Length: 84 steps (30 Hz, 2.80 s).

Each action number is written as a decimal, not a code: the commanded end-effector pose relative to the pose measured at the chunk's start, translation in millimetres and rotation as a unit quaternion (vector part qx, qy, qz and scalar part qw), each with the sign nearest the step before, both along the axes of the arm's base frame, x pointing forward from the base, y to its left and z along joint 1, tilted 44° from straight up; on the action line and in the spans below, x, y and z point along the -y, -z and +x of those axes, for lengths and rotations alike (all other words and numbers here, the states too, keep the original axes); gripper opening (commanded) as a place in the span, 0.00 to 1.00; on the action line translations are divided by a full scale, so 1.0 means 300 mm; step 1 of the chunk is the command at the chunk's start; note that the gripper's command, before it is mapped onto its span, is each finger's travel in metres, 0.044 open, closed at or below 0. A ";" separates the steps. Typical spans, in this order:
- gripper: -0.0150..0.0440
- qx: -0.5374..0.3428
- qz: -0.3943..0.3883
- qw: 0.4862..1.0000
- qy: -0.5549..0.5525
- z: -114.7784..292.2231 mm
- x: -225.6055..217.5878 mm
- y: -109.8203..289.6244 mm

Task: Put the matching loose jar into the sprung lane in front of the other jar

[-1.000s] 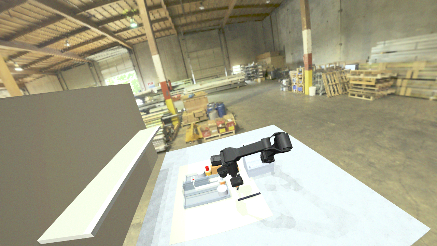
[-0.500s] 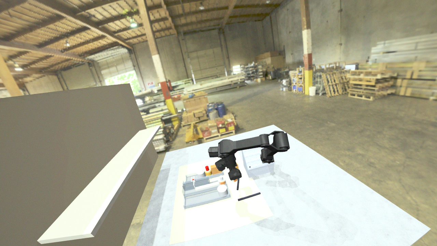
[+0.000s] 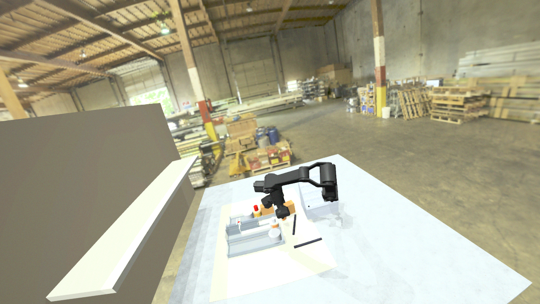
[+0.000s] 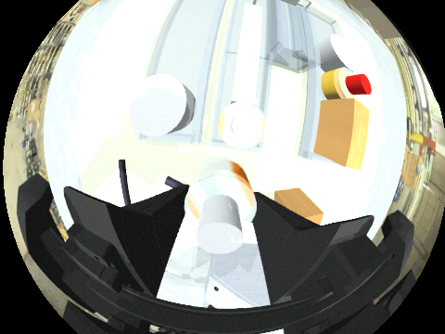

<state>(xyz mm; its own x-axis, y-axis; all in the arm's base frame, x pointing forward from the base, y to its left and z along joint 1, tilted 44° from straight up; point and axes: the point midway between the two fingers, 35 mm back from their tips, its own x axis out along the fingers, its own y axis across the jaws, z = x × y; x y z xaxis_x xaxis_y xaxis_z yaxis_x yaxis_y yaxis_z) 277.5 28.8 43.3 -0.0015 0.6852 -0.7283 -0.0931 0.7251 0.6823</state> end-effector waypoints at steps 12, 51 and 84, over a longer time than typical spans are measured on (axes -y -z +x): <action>0.25 -0.003 0.000 1.000 -0.001 0.002 -0.042 0.106; 0.25 -0.002 0.000 1.000 -0.001 0.046 -0.045 0.103; 0.25 -0.002 0.000 1.000 0.000 0.088 -0.047 0.099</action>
<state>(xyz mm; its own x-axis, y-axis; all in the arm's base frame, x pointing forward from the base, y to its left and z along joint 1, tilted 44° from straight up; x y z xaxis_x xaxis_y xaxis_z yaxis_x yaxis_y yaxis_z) 292.5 43.3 10.0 -0.0308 0.6858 -0.7271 -0.0698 0.7242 0.6860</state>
